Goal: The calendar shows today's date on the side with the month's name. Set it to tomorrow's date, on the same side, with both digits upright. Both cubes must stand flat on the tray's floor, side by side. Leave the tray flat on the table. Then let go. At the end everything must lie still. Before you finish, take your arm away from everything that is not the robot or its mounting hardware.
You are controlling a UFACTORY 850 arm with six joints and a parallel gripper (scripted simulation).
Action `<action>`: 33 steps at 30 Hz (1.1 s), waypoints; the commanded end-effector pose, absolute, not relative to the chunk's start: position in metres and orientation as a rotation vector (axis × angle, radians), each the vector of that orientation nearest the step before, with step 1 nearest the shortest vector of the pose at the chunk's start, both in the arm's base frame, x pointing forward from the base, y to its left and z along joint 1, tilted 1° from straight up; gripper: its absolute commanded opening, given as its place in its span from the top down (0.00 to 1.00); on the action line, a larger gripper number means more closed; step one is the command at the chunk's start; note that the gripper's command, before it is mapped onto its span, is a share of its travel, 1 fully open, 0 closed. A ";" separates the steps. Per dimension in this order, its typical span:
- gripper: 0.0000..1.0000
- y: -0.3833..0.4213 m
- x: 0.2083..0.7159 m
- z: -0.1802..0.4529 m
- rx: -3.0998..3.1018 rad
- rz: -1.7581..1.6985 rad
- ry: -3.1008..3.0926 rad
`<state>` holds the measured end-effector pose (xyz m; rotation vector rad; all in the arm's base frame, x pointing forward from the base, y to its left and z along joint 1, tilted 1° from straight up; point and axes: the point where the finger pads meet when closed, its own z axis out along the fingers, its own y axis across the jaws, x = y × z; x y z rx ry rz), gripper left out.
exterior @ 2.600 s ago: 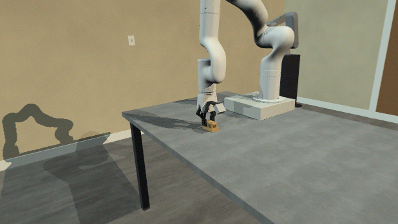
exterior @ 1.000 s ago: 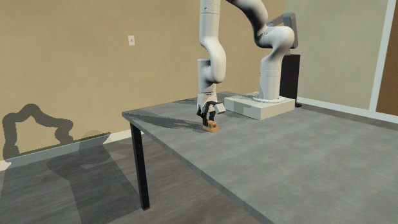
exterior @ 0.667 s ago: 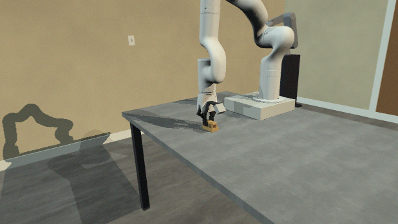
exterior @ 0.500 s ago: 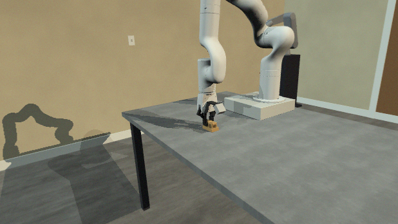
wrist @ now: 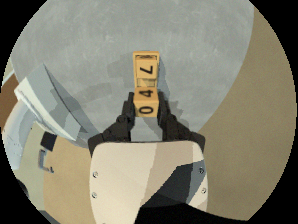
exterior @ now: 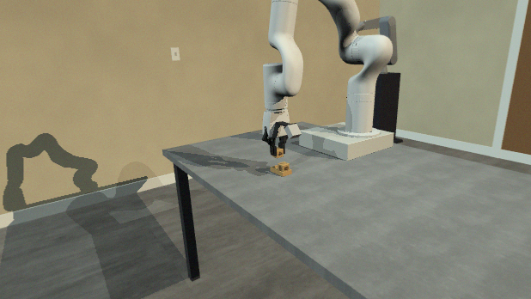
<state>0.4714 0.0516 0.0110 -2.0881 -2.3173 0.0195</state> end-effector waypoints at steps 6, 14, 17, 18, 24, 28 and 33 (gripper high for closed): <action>0.71 0.052 0.474 0.060 -2.090 0.016 -2.319; 0.71 0.052 0.474 0.062 -2.090 0.016 -2.319; 0.71 0.052 0.474 0.062 -2.090 0.016 -2.319; 0.71 0.052 0.474 0.062 -2.090 0.016 -2.319; 0.71 0.052 0.483 0.061 -2.195 0.018 -2.221; 0.71 0.052 0.500 0.060 -2.386 0.020 -2.015; 0.71 0.052 0.514 0.059 -2.538 0.022 -1.822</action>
